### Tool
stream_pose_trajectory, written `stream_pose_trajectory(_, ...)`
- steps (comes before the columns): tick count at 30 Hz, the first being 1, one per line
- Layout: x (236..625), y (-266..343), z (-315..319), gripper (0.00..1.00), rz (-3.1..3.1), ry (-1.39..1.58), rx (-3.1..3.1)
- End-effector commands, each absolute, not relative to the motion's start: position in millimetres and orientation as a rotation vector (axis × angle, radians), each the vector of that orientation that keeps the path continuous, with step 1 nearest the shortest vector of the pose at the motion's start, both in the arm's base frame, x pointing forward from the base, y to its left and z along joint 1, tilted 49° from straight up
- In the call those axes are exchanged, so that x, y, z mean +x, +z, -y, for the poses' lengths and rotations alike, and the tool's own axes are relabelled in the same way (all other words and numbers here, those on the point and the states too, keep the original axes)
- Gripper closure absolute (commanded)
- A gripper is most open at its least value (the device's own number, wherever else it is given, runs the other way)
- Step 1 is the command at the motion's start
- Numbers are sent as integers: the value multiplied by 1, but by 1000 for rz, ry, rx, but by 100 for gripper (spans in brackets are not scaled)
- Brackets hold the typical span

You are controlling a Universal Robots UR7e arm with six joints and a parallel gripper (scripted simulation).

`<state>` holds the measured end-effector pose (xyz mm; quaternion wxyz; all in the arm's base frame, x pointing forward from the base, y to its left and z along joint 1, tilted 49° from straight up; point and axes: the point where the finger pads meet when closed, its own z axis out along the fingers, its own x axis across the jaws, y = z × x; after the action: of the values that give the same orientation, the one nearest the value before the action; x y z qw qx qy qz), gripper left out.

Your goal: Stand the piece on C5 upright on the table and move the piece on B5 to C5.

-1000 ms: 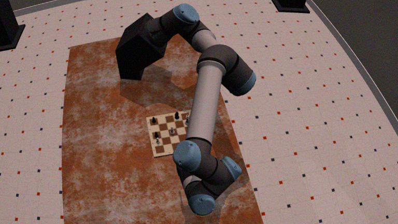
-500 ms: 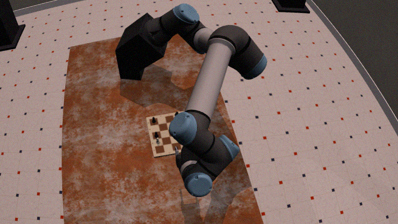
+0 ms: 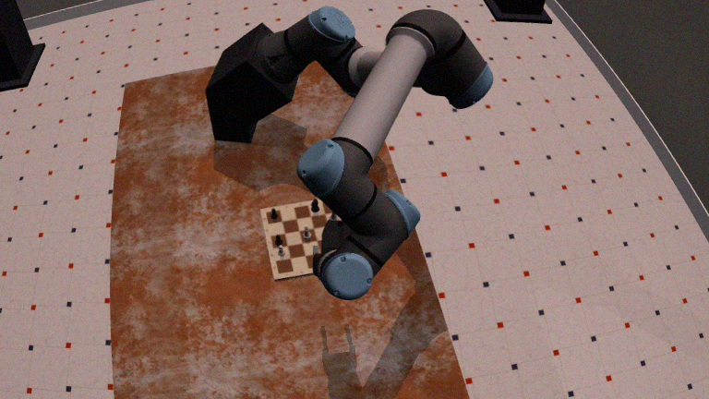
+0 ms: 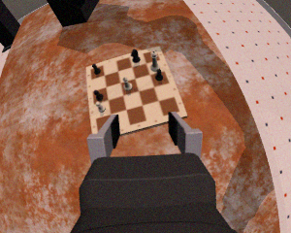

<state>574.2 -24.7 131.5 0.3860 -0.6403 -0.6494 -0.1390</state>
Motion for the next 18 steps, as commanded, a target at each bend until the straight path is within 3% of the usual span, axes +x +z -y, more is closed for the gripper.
stream_pose_trajectory(1,557,134,22,0,1619,-429,-1722)
stream_pose_trajectory(18,500,130,-2,0,1489,-616,-1910)
